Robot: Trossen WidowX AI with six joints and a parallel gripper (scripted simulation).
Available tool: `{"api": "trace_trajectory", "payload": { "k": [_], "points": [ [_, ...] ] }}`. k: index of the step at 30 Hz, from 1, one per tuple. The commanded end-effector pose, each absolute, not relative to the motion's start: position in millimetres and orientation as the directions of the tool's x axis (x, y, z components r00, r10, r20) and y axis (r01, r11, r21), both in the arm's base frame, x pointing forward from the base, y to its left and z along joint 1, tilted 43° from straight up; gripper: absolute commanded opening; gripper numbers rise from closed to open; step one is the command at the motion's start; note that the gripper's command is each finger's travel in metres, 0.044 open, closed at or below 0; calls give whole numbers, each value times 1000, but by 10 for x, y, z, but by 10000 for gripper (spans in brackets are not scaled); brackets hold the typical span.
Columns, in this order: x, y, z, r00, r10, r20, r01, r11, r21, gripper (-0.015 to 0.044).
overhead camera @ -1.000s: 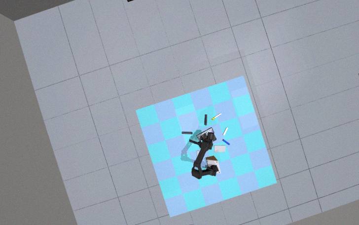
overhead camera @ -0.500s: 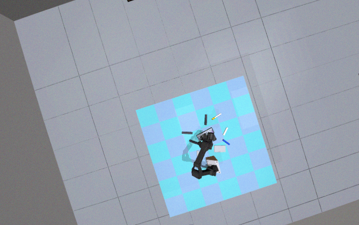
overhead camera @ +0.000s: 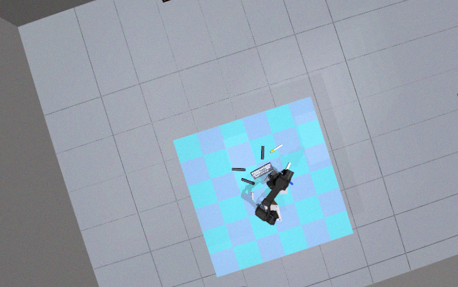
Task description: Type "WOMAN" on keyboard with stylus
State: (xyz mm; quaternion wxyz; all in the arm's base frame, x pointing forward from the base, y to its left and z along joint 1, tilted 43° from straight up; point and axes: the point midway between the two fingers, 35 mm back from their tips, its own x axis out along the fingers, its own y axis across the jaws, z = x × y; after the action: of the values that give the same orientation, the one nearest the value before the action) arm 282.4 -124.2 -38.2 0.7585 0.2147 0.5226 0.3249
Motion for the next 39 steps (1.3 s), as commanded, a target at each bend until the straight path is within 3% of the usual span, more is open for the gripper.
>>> {"api": "trace_trajectory", "payload": {
  "k": [1,12,39],
  "points": [
    [2480,-1588,-824,338,745,-575,-379,667,641,150],
    [1755,-1861,-1585,544,722,-427,-528,691,494,150],
    [1785,-1747,-1675,548,721,-424,-530,692,491,150]
  ]
}}
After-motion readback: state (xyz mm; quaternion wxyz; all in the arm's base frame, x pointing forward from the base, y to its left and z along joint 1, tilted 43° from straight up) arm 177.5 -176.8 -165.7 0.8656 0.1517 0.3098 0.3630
